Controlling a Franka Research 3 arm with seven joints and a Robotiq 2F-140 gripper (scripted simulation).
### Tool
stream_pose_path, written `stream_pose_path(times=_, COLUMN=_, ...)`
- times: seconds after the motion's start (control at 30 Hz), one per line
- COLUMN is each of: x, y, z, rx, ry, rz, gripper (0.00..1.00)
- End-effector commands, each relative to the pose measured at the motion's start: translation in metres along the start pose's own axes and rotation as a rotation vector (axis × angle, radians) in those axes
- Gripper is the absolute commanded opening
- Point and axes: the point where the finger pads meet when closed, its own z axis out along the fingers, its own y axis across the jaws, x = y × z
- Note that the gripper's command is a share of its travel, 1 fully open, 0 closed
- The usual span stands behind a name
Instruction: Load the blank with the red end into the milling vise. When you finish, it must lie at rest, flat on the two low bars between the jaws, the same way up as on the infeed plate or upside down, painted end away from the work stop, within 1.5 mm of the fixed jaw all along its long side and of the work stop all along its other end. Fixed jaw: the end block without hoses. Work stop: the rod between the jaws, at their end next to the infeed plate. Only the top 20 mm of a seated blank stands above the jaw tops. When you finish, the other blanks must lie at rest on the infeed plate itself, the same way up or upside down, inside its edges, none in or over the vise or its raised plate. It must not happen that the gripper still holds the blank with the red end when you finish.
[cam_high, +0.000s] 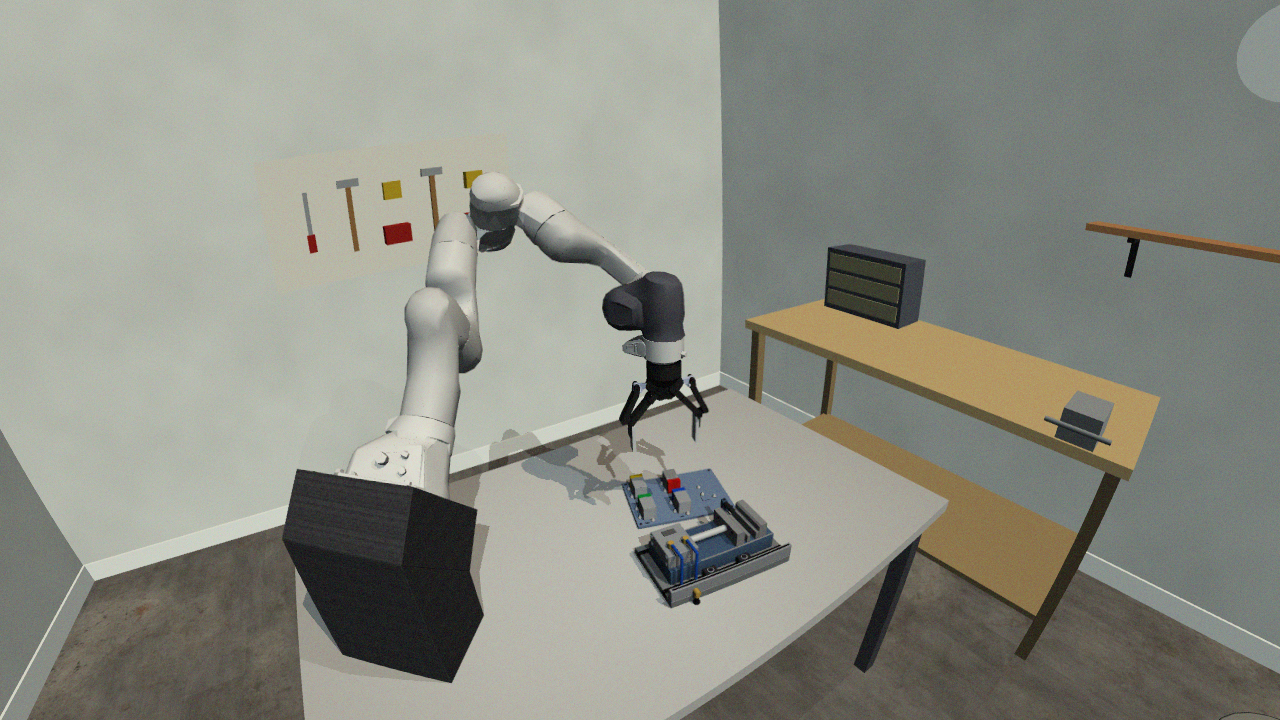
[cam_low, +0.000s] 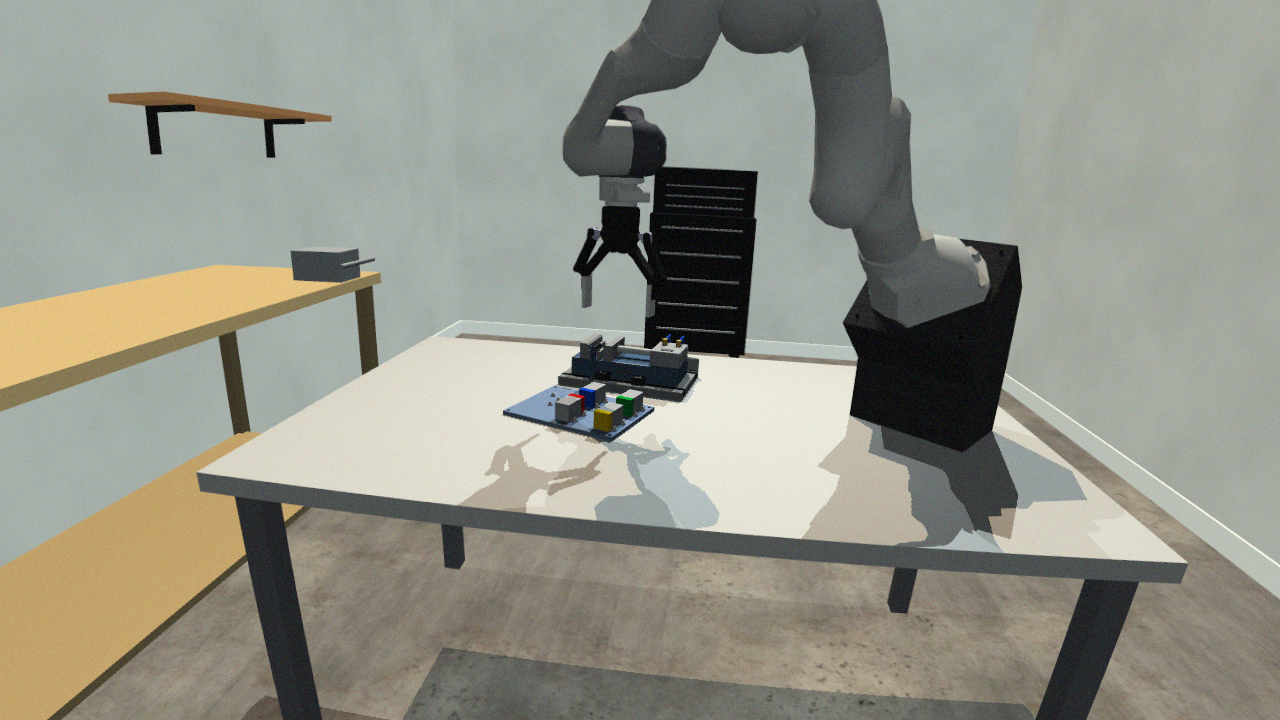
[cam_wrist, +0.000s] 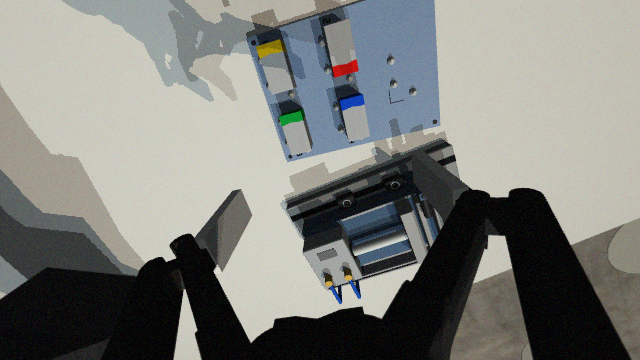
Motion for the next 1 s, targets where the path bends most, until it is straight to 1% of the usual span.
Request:
stream_pose_path(times=0.0, x=0.000, y=0.000, z=0.000, rx=0.000, ry=0.000, rz=0.000, gripper=1.00)
stream_pose_path(times=0.07, x=0.000, y=0.000, z=0.000, rx=0.000, ry=0.000, rz=0.000, gripper=1.00)
stream_pose_path(times=0.23, x=0.026, y=0.003, z=-0.043, rx=0.002, ry=0.001, rz=-0.003, gripper=1.00)
stream_pose_path(times=0.63, x=0.026, y=0.003, z=-0.043, rx=0.002, ry=0.001, rz=-0.003, gripper=1.00)
stream_pose_path(times=0.67, x=0.031, y=0.006, z=-0.053, rx=-0.004, ry=-0.001, rz=-0.023, gripper=1.00)
stream_pose_path(times=0.8, x=0.055, y=0.007, z=-0.092, rx=0.002, ry=0.001, rz=-0.003, gripper=1.00)
stream_pose_path(times=0.97, x=0.055, y=0.007, z=-0.092, rx=0.002, ry=0.001, rz=-0.003, gripper=1.00)
